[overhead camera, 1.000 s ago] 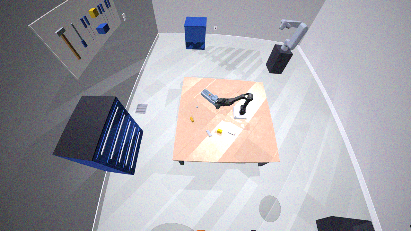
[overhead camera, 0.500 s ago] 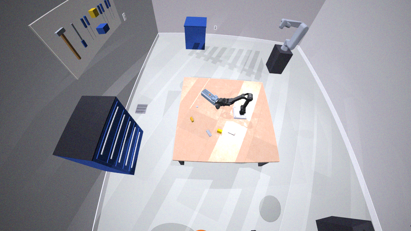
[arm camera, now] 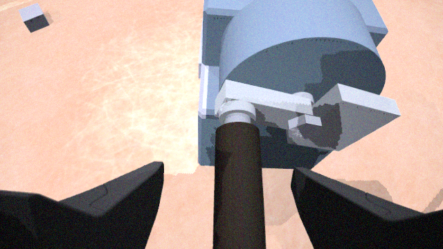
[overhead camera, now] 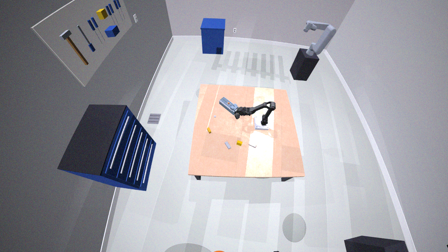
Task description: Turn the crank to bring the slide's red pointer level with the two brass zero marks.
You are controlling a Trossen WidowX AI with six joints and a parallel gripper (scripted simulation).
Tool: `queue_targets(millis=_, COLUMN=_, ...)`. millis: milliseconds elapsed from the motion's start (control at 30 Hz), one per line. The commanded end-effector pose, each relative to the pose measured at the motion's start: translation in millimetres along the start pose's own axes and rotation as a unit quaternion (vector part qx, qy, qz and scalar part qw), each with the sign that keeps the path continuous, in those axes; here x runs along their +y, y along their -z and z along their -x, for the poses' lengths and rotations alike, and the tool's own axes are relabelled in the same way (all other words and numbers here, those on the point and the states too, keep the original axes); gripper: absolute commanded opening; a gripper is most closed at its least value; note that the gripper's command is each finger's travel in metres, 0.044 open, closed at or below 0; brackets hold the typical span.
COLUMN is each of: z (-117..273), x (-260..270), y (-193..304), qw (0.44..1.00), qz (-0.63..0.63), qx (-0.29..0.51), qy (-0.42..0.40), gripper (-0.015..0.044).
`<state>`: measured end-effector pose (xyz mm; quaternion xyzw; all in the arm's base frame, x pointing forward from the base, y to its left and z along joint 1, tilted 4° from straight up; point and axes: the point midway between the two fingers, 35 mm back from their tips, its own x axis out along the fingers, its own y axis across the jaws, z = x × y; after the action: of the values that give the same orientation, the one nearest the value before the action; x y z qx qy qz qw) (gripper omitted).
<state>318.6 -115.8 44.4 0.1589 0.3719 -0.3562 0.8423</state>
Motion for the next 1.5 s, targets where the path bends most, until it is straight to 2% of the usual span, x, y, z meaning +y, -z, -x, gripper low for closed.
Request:
queue_targets(millis=0, z=0.0, x=-0.2, y=0.0, qw=1.000, qz=0.000, qx=0.000, qy=0.001, gripper=0.0368)
queue_targets(millis=100, z=0.0, x=-0.2, y=0.0, qw=1.000, qz=0.000, qx=0.000, qy=0.001, gripper=0.0440)
queue_targets(millis=600, z=41.0, x=1.0, y=-42.6, qw=1.000, qz=0.000, qx=0.000, qy=0.000, gripper=0.0440)
queue_targets(millis=967, z=87.3, x=0.4, y=-88.0, qw=1.000, qz=-0.001, qx=0.000, qy=0.003, gripper=0.0440)
queue_targets(millis=1133, z=82.6, x=-2.0, y=-94.5, qw=1.000, qz=-0.001, qx=0.009, qy=0.003, gripper=0.0440)
queue_targets(millis=1467, z=44.9, x=-19.0, y=-136.0, qw=0.998, qz=0.016, qx=0.057, qy=-0.025, gripper=0.0440)
